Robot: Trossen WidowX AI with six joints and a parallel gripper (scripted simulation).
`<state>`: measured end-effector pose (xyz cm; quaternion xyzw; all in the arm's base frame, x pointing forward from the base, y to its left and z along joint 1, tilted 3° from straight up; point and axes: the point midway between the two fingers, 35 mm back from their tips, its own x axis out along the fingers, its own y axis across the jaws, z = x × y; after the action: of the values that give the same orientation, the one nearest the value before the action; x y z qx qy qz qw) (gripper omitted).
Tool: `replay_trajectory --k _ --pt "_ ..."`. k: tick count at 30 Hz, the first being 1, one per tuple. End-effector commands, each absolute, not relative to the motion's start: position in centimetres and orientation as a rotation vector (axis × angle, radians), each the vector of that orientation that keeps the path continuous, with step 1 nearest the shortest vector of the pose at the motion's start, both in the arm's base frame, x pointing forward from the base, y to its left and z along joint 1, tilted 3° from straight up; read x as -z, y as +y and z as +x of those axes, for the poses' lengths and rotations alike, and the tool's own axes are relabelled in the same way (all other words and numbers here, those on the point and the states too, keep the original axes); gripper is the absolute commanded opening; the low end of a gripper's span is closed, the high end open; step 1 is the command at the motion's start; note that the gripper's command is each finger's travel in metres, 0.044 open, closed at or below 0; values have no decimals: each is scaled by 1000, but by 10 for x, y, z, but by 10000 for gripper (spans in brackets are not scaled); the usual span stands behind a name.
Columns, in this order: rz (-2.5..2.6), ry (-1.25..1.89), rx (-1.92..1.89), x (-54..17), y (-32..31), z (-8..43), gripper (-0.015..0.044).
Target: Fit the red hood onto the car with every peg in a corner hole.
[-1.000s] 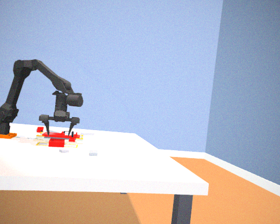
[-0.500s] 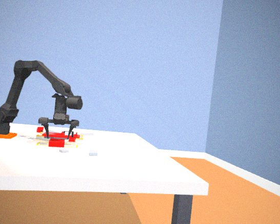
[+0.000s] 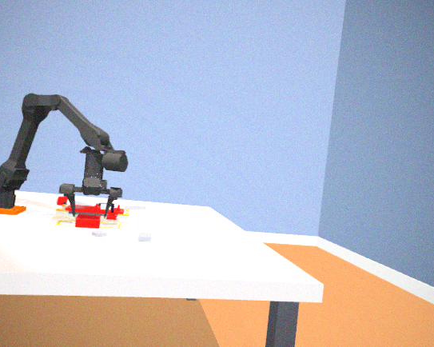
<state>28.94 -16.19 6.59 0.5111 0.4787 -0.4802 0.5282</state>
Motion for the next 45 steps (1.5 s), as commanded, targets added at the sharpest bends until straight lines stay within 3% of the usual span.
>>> replay_trajectory --k 1,28,31,41,45 --pt "1215 1149 1150 -62 -162 288 440" --pt "1215 1149 1150 -49 -162 289 440" --pt "1221 1144 1147 -52 -162 290 361" --pt "1221 1144 1147 -52 -162 290 295" --pt "1221 1145 1147 -55 -162 290 190"
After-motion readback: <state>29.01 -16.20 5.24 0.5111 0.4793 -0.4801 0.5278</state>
